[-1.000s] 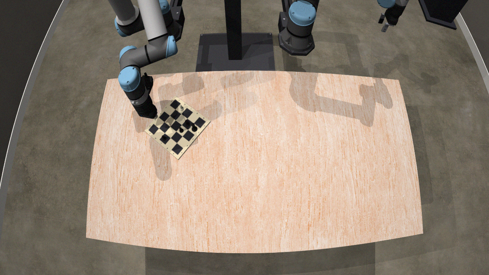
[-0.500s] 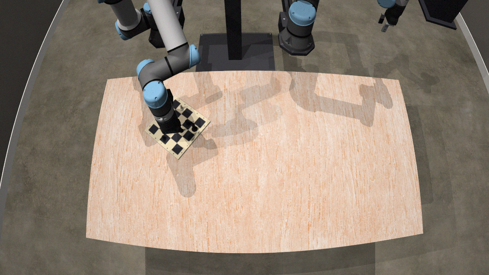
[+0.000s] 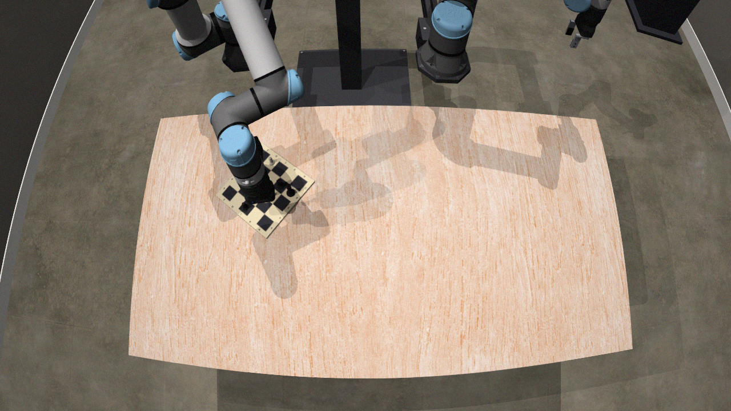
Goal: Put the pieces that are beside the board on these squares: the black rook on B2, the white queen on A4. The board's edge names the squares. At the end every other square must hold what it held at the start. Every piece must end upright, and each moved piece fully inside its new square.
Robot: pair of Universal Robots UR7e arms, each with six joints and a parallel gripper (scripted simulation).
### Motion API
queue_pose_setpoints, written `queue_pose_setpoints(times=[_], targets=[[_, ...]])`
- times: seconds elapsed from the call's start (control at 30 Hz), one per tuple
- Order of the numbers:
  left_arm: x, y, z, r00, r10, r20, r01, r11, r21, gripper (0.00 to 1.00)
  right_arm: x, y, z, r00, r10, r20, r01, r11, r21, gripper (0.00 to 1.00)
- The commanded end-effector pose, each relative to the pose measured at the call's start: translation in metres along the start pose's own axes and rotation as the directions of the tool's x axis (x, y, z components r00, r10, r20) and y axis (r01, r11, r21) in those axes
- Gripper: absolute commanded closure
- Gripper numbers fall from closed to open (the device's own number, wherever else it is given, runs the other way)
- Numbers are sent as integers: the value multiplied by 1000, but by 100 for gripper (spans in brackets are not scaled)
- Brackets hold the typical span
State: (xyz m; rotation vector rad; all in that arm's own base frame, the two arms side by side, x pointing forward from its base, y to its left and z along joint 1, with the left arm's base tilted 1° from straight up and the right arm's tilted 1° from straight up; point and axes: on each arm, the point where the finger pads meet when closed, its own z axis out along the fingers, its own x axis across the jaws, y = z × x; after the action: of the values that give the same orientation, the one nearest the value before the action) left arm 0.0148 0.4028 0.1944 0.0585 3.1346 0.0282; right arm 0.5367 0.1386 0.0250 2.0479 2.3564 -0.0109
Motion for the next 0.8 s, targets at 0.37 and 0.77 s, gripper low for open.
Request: queue_pose_setpoints(times=[0.37,0.77], targets=[[0,0,0,1000,0,0,0,1000,-1,0,0,1,30,1000,-1,-1,1,1000,-2,100],[0,0,0,1000,0,0,0,1000,-1,0,0,1,76,1000,-1,-1,1,1000,-2,100]])
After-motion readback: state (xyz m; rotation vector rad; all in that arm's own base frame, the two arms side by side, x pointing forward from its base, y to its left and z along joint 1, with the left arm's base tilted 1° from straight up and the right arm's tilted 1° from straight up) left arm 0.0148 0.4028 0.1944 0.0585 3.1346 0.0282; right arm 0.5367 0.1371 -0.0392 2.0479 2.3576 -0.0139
